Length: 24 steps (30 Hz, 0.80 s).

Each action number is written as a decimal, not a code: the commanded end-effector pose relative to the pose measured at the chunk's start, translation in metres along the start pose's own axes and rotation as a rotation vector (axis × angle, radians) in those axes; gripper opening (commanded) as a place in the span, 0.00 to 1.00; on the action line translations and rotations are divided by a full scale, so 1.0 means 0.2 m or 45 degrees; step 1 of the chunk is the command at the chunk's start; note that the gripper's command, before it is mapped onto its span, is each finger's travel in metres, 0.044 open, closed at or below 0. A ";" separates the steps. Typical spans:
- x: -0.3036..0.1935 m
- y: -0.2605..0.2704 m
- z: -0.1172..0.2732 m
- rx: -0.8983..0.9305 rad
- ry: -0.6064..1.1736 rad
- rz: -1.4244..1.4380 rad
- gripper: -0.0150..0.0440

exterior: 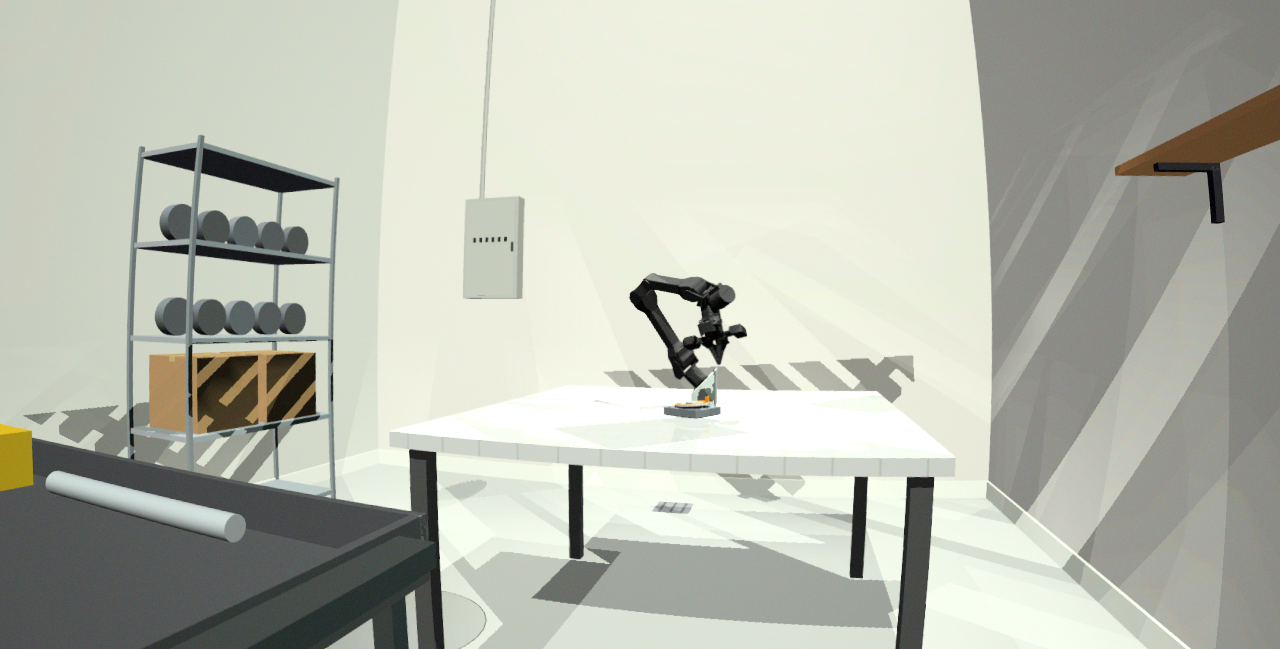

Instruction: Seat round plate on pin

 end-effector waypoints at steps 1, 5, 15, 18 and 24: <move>-0.07 -0.09 -0.18 -0.253 0.289 0.184 0.25; -0.08 -0.11 -0.21 -0.307 0.358 0.224 0.25; -0.08 -0.12 -0.27 -0.307 0.357 0.224 0.25; -0.10 -0.14 -0.34 -0.307 0.357 0.224 0.25; -0.13 -0.17 -0.44 -0.310 0.356 0.224 0.25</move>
Point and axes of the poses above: the point midway between the two fingers, 35 mm back from their tips, its own z axis back along the fingers, its own y axis across the jaws, x = y × z, the point moved 10 cm from there along z, back along the fingers, and after that the axes turned 3 degrees about -z, right-handed, at the moved point
